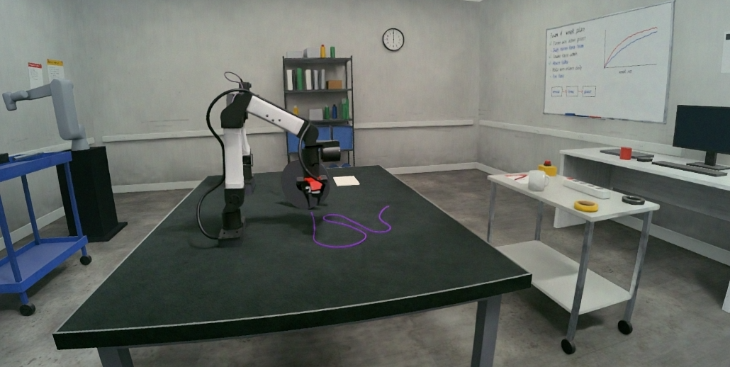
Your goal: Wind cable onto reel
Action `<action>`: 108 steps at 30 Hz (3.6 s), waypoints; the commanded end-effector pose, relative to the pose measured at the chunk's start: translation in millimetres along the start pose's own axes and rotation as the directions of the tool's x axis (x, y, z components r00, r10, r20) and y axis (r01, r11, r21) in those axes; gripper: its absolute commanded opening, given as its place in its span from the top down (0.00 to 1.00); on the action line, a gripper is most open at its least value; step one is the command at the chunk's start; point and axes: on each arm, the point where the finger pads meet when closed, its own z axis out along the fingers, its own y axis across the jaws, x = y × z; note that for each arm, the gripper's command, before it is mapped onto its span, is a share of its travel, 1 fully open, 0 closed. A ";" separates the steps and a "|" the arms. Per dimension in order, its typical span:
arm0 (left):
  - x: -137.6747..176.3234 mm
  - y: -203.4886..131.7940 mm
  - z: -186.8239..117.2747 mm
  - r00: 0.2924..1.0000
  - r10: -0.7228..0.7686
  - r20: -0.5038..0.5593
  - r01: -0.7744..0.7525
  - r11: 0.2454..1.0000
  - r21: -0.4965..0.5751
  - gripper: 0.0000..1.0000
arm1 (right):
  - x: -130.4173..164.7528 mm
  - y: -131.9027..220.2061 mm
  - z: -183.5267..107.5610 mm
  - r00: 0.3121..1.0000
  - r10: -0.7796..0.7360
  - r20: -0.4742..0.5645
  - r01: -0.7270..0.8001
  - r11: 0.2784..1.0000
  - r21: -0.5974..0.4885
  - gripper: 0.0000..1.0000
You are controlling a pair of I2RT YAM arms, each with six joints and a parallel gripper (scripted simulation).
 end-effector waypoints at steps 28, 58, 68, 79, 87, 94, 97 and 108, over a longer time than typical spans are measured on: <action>5.7 1.9 2.3 1.000 -0.009 -0.007 0.009 1.000 -0.011 0.00 | -1.5 -0.1 43.6 0.999 0.041 -0.002 -0.041 0.999 0.036 0.70; 5.7 1.9 2.3 1.000 -0.009 -0.007 0.009 1.000 -0.011 0.00 | -2.5 2.2 67.9 0.999 0.037 -0.004 -0.037 0.999 -0.002 0.70; 5.7 1.9 2.3 1.000 -0.009 -0.007 0.009 1.000 -0.011 0.00 | -0.6 -7.5 65.7 0.999 0.037 -0.002 -0.037 0.999 0.024 0.70; 5.7 1.9 2.3 1.000 -0.009 -0.007 0.009 1.000 -0.011 0.00 | 2.5 -5.4 65.6 0.999 0.035 -0.003 -0.035 0.999 0.013 0.70; 5.7 1.9 2.3 1.000 -0.009 -0.007 0.009 1.000 -0.011 0.00 | 2.1 -4.0 80.9 0.999 0.035 -0.001 -0.035 0.999 0.037 0.70; 5.7 1.9 2.3 1.000 -0.009 -0.007 0.009 1.000 -0.011 0.00 | 1.1 -3.4 85.5 0.999 0.035 -0.002 -0.035 0.999 0.035 0.70; 5.7 1.9 2.3 1.000 -0.009 -0.007 0.009 1.000 -0.011 0.00 | 0.8 0.5 84.8 0.999 0.036 -0.002 -0.036 0.999 0.029 0.70; 5.7 1.9 2.3 1.000 -0.009 -0.007 0.009 1.000 -0.011 0.00 | 0.5 5.2 82.8 0.999 0.036 -0.003 -0.036 0.999 0.019 0.76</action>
